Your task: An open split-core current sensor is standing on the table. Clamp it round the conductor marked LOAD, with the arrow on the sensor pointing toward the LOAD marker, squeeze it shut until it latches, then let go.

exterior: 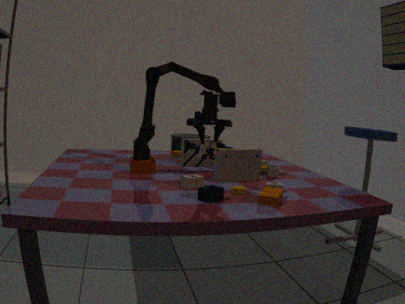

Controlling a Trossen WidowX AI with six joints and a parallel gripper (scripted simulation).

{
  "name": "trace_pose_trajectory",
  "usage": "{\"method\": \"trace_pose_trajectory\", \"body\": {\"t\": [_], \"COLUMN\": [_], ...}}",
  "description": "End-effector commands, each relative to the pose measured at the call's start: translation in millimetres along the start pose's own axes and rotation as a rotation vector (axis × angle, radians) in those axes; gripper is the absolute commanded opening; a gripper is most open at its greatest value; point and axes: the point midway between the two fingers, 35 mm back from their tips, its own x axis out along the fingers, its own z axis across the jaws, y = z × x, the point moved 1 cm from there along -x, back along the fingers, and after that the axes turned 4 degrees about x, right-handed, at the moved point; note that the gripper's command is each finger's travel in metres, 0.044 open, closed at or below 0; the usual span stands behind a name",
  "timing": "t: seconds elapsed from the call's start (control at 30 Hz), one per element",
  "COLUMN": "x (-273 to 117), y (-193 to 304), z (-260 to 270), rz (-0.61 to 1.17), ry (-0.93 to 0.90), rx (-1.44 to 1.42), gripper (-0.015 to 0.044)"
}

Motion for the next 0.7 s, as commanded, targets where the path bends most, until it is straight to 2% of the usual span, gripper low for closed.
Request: {"method": "trace_pose_trajectory", "body": {"t": [0.0, 0.43, 0.67], "x": [-0.4, -0.4, -0.4], "y": [-0.1, -0.1, -0.1], "z": [0.2, 0.2, 0.2], "rz": [0.0, 0.0, 0.0], "ry": [0.0, 0.0, 0.0], "rx": [0.0, 0.0, 0.0], "gripper": [0.0105, 0.044, 0.044]}}
